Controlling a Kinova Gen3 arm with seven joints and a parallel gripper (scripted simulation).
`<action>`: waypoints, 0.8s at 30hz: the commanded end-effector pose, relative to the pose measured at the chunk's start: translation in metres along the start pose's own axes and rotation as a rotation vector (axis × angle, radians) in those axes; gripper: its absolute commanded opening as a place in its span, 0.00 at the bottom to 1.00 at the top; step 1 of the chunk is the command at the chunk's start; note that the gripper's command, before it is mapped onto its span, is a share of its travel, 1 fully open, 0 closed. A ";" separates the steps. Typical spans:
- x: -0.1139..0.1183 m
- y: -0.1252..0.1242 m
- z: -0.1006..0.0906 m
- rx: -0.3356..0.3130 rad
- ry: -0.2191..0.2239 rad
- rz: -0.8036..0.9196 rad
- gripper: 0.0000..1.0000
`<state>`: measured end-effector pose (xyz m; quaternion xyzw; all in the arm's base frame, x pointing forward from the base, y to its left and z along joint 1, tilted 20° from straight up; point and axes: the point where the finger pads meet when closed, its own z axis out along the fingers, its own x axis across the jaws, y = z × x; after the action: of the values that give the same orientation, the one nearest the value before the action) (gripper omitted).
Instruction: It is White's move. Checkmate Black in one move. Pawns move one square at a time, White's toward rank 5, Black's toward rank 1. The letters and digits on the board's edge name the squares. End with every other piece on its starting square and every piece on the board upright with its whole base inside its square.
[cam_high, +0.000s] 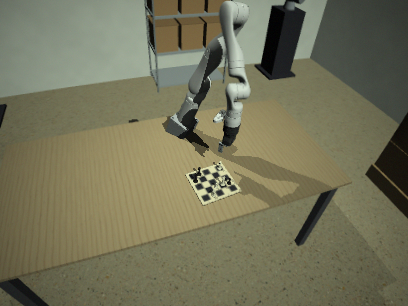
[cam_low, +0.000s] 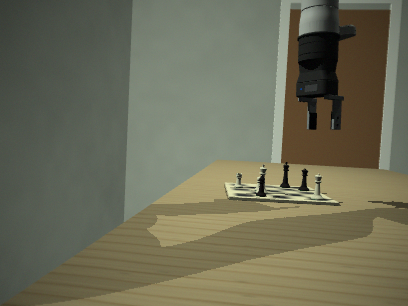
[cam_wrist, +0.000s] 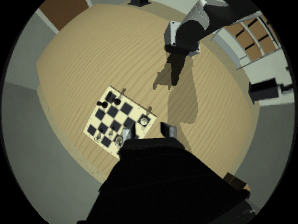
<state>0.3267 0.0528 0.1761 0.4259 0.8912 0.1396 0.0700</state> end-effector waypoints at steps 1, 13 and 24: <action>-0.004 -0.002 -0.006 -0.025 -0.008 0.027 1.00; -0.005 -0.003 -0.007 -0.033 -0.010 0.037 1.00; -0.005 -0.003 -0.007 -0.033 -0.010 0.036 1.00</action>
<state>0.3258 0.0465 0.1814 0.4417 0.8806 0.1528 0.0783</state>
